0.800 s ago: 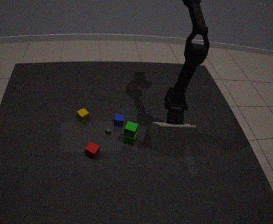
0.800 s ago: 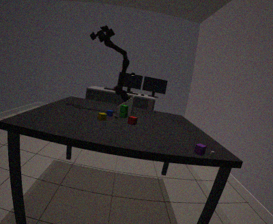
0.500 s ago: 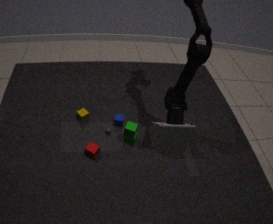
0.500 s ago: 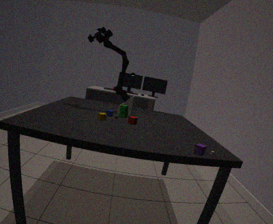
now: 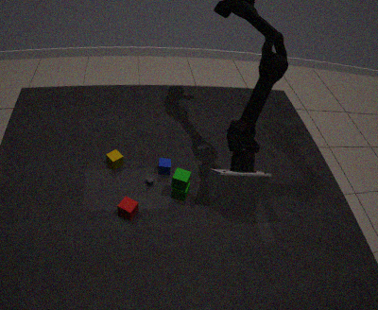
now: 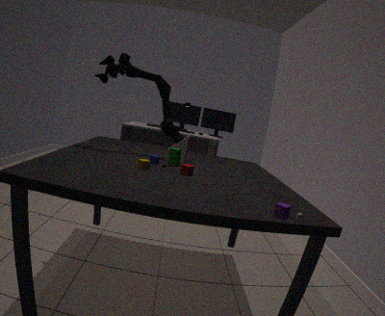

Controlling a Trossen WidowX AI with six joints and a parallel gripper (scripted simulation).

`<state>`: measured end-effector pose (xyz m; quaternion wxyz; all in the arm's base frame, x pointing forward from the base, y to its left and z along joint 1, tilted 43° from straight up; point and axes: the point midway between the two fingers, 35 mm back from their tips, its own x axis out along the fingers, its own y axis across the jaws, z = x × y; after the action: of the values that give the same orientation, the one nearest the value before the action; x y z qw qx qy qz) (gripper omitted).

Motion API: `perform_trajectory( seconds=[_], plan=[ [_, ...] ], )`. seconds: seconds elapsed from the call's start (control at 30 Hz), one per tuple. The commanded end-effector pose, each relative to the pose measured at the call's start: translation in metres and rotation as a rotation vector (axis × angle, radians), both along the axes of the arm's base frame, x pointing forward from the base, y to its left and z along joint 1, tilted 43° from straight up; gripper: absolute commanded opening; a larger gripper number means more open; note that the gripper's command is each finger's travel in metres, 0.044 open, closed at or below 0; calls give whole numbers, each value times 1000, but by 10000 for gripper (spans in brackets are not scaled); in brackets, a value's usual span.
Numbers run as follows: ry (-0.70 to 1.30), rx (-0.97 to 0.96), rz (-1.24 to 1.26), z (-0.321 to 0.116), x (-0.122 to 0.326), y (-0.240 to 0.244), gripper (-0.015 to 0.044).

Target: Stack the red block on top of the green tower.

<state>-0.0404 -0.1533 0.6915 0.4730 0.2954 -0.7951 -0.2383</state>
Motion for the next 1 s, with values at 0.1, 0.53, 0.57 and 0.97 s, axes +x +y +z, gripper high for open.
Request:
perform_trajectory(
  seconds=[0.1, 0.53, 0.57, 0.97],
  plan=[
    [148, 237, 146, -42, 69, -81, 440],
    [486, 548, 364, -133, 207, -150, 440],
    [511, 572, 377, -141, 217, -153, 440],
    [1018, 916, 574, -303, 375, -143, 440]
  ],
)
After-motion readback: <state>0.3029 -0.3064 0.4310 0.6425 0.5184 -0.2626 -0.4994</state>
